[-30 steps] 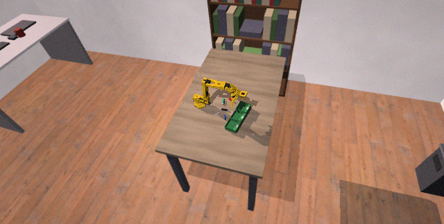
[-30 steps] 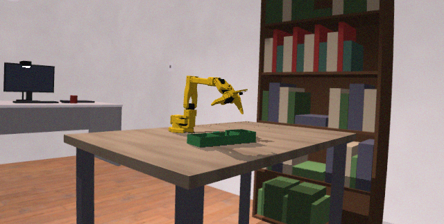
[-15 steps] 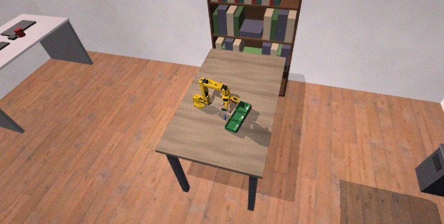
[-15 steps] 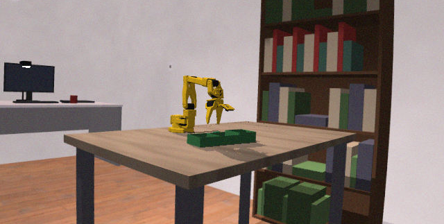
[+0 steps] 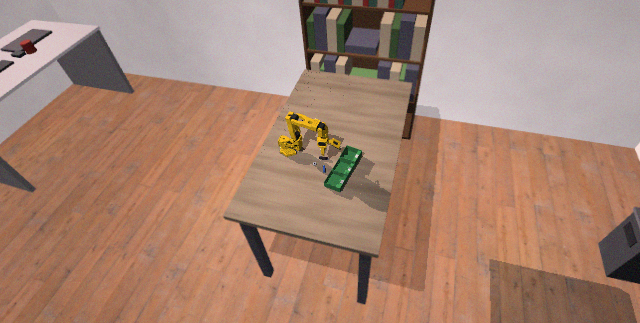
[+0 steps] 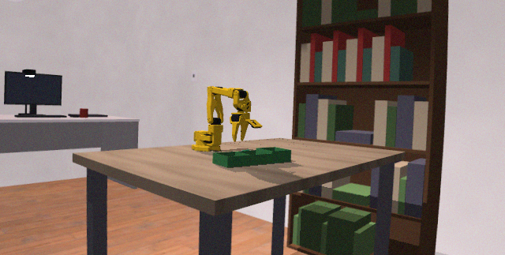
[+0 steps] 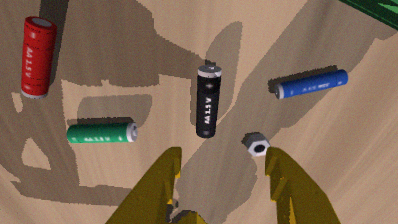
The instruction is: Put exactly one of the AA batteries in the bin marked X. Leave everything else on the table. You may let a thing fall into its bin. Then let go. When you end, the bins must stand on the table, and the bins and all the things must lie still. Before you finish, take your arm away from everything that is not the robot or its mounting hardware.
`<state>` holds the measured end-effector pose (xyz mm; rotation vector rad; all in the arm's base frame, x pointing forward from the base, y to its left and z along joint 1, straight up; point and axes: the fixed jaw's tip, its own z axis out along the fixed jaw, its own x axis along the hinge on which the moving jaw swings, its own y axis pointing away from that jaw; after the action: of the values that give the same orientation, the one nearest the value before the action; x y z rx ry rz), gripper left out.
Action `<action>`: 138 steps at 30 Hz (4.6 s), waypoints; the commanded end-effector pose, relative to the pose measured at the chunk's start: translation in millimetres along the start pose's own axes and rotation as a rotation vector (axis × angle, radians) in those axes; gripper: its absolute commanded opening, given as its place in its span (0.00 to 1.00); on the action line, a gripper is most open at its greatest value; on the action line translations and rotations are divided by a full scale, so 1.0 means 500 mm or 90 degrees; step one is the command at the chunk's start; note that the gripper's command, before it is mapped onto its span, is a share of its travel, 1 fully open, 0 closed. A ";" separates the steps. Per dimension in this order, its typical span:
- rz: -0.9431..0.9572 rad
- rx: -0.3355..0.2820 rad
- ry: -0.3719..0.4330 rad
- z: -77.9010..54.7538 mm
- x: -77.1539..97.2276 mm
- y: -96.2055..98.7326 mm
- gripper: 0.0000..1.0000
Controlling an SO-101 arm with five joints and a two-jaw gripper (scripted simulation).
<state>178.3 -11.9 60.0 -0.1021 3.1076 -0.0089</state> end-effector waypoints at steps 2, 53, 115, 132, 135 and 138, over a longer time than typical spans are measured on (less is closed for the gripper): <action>0.000 0.004 -0.026 -0.014 -0.004 -0.004 0.21; 0.000 0.000 -0.003 0.049 0.000 -0.009 0.21; 0.000 -0.003 0.014 0.103 0.010 -0.007 0.15; 0.000 -0.003 0.014 0.103 0.010 -0.007 0.03; 0.000 -0.003 0.014 0.103 0.010 -0.007 0.01; 0.000 -0.003 0.014 0.103 0.010 -0.007 0.00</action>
<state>173.2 -14.3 7.0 -0.1039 3.1454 -0.0001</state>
